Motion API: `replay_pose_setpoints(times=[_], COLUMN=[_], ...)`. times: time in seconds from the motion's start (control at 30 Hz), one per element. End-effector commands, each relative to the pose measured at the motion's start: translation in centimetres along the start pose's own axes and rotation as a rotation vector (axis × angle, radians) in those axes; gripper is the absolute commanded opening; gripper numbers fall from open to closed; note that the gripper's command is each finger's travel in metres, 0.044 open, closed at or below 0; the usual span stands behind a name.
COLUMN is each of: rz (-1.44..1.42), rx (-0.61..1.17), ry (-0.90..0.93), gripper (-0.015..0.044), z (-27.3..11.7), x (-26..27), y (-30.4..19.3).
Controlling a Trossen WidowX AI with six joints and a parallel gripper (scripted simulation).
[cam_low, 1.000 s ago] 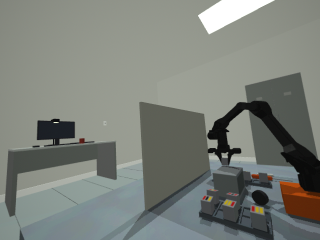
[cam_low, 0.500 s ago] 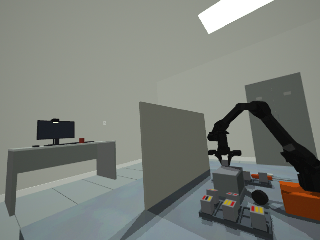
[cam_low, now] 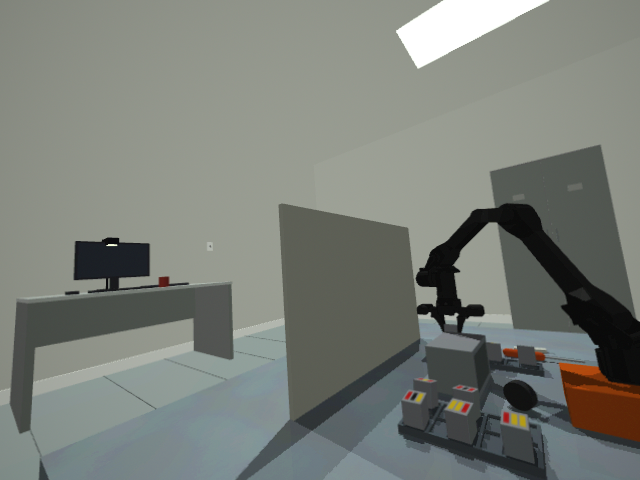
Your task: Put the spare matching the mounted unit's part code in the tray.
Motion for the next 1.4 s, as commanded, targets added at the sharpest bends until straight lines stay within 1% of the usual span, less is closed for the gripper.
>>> replay_pose_setpoints(times=[0.0,1.27,1.37], rz=[-0.004,-0.004,0.000], rx=[-0.003,-0.003,0.000], ry=[-0.004,-0.003,0.000], gripper=[0.0000,0.0000,0.0079], z=[0.4,3.6,3.3], x=[0.0,0.6,0.6], y=[0.0,0.3,0.2])
Point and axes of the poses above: the point midway between the two fingers, 35 mm back from their tips, its own z axis out along the fingers, its own x axis across the jaws, y = z × x, the point moved 3 cm from there along -z, back along the fingers, and after that the axes turned 11 degrees about z, right-handed, at the moved point
